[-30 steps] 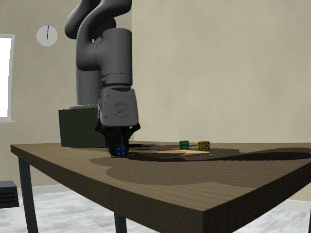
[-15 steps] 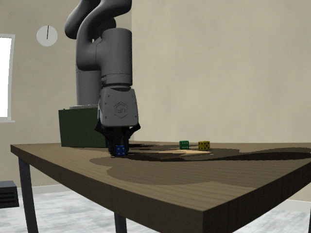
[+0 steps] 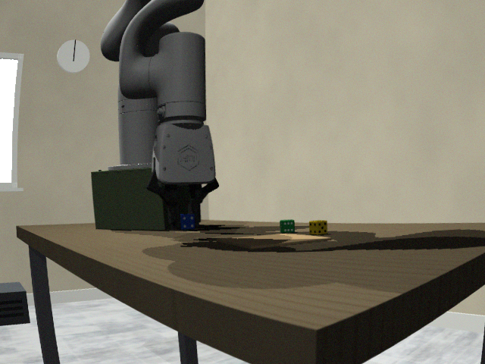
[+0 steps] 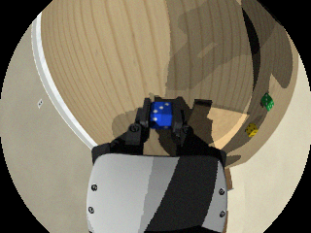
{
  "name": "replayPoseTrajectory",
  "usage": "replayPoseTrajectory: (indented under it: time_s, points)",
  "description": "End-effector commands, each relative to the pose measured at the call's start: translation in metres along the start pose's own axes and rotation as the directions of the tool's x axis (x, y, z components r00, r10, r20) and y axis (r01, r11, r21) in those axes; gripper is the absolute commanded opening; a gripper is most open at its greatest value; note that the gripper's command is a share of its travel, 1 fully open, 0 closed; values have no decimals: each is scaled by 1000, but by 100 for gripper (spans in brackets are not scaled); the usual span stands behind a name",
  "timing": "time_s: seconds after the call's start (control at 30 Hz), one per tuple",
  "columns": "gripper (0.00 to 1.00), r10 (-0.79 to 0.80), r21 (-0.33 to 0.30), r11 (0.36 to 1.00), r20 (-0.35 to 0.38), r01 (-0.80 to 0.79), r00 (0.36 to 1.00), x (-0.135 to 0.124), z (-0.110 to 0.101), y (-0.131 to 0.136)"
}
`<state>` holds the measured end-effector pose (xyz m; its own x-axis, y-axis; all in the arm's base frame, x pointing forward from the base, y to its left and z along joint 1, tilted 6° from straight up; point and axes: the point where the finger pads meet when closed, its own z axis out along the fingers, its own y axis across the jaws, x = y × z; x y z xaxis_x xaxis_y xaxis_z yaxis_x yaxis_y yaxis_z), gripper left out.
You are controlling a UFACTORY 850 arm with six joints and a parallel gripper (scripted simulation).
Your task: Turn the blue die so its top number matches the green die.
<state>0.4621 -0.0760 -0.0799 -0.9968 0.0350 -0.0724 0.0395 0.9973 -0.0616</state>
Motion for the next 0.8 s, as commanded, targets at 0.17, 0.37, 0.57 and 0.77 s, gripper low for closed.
replayPoseTrajectory:
  time_s: [0.17, 0.37, 0.57, 0.77]
  points:
    - [21, 0, 3, 1000, -1, 0, 1000, 0, -37, 0]
    - [21, 0, 3, 1000, -1, 0, 1000, 0, -53, 0]
    - [21, 0, 3, 1000, -1, 0, 1000, 0, -61, 0]
    - [21, 0, 3, 1000, -1, 0, 1000, 0, -70, 0]
